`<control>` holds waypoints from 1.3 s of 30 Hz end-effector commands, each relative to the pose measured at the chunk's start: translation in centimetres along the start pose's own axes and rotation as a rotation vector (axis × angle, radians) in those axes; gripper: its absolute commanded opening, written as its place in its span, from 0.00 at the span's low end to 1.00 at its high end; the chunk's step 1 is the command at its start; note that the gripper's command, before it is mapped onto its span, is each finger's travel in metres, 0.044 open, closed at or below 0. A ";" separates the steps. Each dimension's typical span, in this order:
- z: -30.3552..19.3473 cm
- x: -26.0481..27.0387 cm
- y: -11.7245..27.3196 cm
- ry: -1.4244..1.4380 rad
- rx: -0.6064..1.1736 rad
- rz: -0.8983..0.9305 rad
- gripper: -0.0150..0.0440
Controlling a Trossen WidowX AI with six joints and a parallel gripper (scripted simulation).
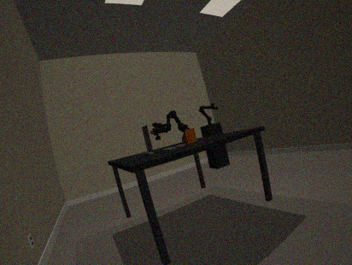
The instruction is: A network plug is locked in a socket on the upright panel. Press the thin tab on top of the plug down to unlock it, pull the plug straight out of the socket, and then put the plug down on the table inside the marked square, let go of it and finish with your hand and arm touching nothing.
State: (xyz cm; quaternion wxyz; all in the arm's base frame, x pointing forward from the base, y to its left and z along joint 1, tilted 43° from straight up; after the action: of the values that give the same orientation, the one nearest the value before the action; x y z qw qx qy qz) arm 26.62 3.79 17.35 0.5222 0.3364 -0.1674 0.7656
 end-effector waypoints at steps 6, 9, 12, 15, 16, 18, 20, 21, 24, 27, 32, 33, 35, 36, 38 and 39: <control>-0.1 -0.1 0.5 -0.001 0.008 -0.001 0.25; -0.1 -0.1 0.7 -0.001 0.009 -0.001 0.25; -0.1 -0.1 0.8 -0.001 0.009 -0.001 0.25; -0.1 -0.1 0.9 -0.001 0.009 -0.001 0.25; -0.1 -0.1 1.0 -0.001 0.009 -0.001 0.25; -0.1 -0.1 1.1 -0.001 0.009 -0.001 0.25; 0.0 -0.1 1.2 -0.001 0.009 -0.001 0.25; 0.0 -0.1 1.2 -0.001 0.009 -0.001 0.25; 0.0 -0.1 1.4 -0.001 0.009 -0.001 0.25; 0.0 -0.1 1.5 -0.001 0.009 -0.001 0.25; 0.0 -0.1 1.7 -0.001 0.009 -0.001 0.25; 0.0 -0.1 1.8 -0.001 0.009 -0.001 0.25; 0.0 -0.1 1.8 -0.001 0.009 -0.001 0.25; 0.0 -0.1 1.9 -0.001 0.009 -0.001 0.25; 0.0 -0.1 2.0 -0.001 0.009 -0.001 0.25; 0.0 -0.1 2.0 -0.001 0.009 -0.001 0.25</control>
State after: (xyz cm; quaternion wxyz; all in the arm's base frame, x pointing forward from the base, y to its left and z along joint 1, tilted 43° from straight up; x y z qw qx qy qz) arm 25.07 2.96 17.64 0.5223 0.3377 -0.1674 0.7650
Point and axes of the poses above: the point midway between the two fingers, 35 mm back from their tips, its own y axis back along the fingers, its own x axis across the jaws, z = x × y, the point moved 10 cm from there along y, back along the fingers, and after that the axes turned 3 degrees about y, right-handed, at the moved point
